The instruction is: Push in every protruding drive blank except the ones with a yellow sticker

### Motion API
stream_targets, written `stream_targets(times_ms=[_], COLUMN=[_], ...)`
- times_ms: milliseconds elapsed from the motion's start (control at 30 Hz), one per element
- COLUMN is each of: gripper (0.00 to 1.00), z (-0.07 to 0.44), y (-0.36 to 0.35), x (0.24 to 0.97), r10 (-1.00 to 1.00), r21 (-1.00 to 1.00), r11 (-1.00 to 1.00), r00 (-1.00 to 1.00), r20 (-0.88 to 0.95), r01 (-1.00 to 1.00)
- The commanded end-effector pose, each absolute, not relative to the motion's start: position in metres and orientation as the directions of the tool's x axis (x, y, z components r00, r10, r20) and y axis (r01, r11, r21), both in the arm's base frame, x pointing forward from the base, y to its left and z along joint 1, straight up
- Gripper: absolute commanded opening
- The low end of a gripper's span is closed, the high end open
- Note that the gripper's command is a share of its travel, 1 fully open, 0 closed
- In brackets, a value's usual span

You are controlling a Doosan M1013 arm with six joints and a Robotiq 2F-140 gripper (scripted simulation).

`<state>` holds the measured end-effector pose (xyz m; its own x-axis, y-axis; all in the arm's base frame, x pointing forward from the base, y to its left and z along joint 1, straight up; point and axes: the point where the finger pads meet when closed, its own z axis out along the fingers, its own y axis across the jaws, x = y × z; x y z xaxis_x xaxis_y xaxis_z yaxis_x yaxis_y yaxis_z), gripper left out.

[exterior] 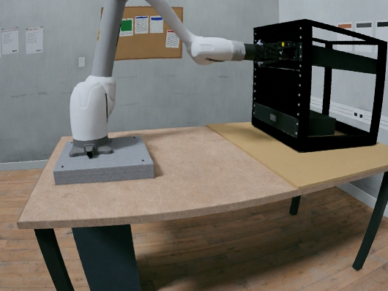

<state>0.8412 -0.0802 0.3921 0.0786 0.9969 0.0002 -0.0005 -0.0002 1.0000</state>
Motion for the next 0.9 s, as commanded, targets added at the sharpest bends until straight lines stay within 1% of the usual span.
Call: stream_targets(times_ms=[0,433,867], gripper=[0.1,0.1,0.1], z=[0.392,0.392,0.392], y=[-0.079,-0.079,-0.073], x=[0.845,0.833,0.768], r10=[0.997,0.997,0.997], r21=[1.0,1.0,1.0], r11=[0.001,0.001,0.001], r00=[0.079,0.079,0.079], r20=[-0.001,-0.001,-0.001], r01=[0.001,0.001,0.001])
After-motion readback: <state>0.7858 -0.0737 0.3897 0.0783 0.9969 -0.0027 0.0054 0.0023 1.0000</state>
